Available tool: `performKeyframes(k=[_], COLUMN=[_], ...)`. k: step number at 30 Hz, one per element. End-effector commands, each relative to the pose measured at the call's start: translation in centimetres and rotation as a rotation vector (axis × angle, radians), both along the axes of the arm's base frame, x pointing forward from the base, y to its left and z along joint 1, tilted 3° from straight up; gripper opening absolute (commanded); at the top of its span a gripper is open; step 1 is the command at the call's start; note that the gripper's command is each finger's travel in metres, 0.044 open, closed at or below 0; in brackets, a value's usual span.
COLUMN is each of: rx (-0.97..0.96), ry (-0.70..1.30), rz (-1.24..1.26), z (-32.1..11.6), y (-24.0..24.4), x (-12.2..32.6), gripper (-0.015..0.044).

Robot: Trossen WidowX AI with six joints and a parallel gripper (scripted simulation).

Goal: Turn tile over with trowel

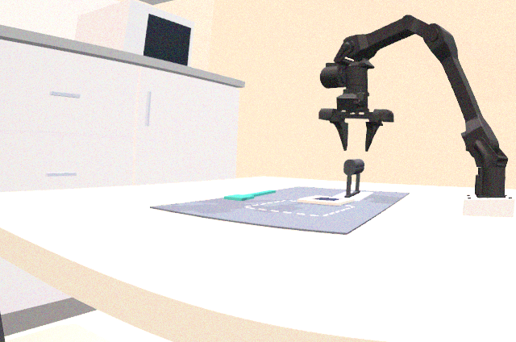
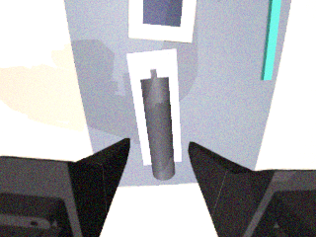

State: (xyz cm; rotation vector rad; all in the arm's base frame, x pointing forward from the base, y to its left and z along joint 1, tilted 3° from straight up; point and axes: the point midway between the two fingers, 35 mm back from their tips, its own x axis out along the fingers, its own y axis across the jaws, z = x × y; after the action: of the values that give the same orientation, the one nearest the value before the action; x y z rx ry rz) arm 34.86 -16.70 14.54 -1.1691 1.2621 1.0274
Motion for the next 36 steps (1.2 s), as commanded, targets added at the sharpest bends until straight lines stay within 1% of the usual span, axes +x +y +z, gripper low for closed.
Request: performKeyframes(k=[1,3,9,36], rx=[-0.009,-0.012,-0.012,-0.012], ry=[0.005,0.008,0.008,0.008], rz=[0.128,0.173,0.179,0.179], z=[0.1,0.1,0.0,-4.3], y=[0.0,0.0,0.0,-0.3], x=[0.1,0.1,0.1,0.4], gripper=[0.0270,0.0270,0.0270,0.0270])
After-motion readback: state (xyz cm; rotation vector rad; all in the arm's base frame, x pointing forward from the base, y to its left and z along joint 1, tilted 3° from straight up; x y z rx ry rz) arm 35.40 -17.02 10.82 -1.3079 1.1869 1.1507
